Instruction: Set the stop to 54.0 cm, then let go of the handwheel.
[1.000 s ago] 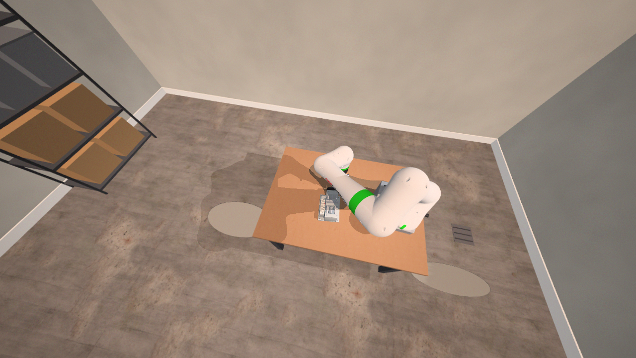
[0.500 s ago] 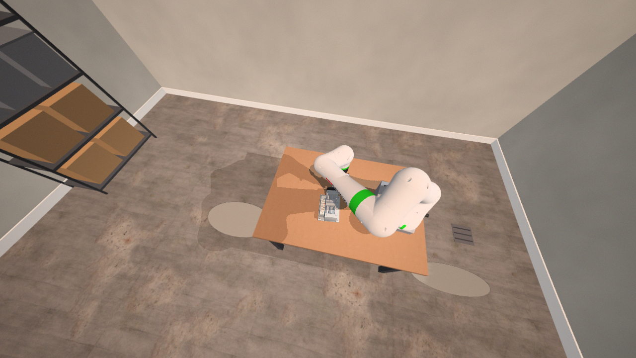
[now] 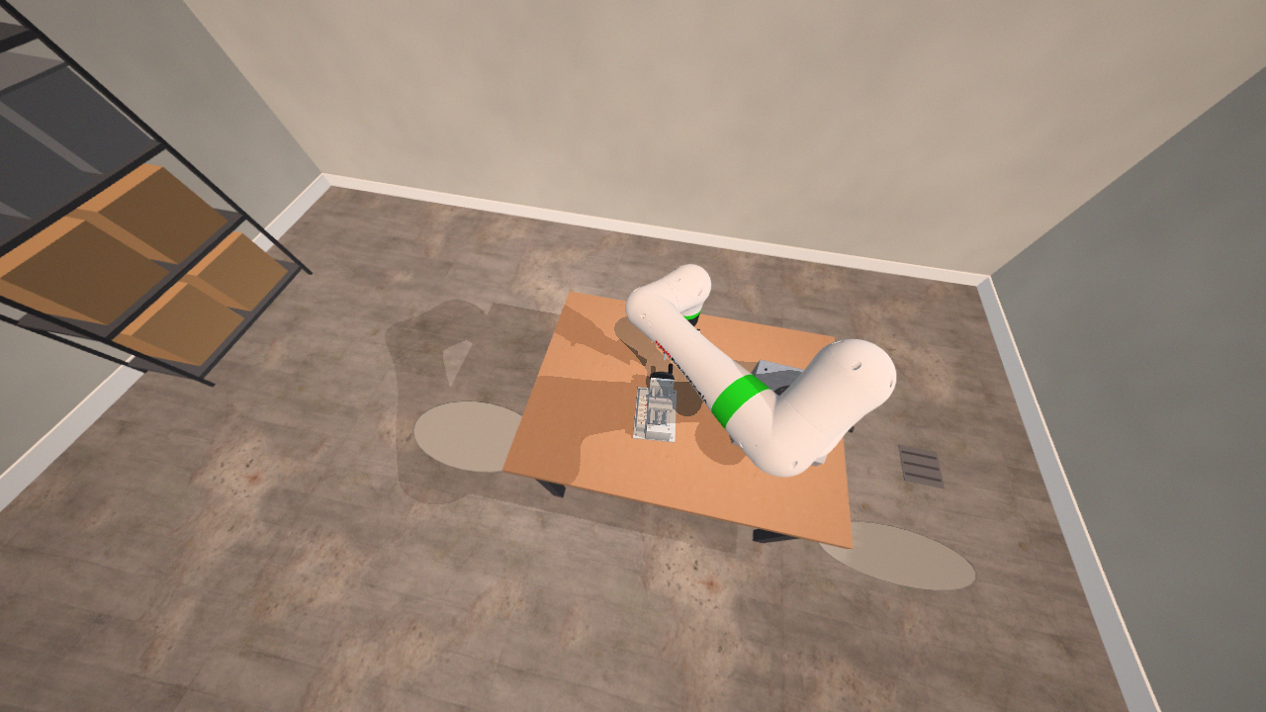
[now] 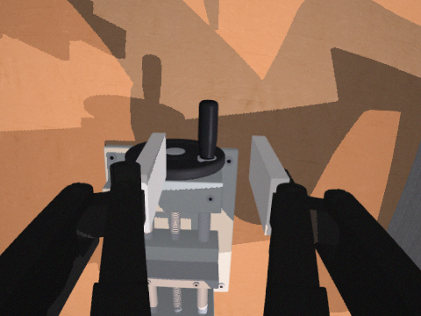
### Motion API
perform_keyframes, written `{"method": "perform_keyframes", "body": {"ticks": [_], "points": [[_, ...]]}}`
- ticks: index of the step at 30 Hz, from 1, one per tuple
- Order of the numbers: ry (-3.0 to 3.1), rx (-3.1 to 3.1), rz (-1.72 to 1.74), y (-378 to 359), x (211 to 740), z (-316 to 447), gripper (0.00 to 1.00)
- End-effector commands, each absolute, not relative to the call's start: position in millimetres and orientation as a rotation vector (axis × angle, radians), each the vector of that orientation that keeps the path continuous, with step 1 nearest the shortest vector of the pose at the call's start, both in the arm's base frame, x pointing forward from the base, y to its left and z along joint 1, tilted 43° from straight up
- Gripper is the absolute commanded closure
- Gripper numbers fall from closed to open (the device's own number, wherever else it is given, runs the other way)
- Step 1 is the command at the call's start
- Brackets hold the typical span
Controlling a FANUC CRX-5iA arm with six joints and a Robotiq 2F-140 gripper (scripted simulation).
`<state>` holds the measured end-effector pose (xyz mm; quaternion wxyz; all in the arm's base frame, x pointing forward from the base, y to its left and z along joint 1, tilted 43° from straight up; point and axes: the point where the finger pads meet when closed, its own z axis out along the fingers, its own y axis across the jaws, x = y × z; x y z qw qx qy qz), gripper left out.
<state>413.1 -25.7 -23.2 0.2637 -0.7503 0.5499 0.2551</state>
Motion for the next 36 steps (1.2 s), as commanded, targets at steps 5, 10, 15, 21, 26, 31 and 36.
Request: {"method": "perform_keyframes", "body": {"ticks": [5,10,15,21,26,31,36], "points": [[1.487,-2.028,0.689,-26.0,413.2,-23.0,0.67],[1.487,-2.028,0.689,-24.8,413.9,-22.0,0.67],[1.487,-2.028,0.689,-12.3,421.1,-11.3,0.67],[1.487,-2.028,0.689,36.1,448.8,30.0,0.67],[1.487,-2.028,0.689,74.7,470.9,62.8,0.67],[1.487,-2.028,0.689,78.5,473.1,66.1,0.67],[1.487,-2.028,0.689,85.9,472.1,58.2,0.67]]}}
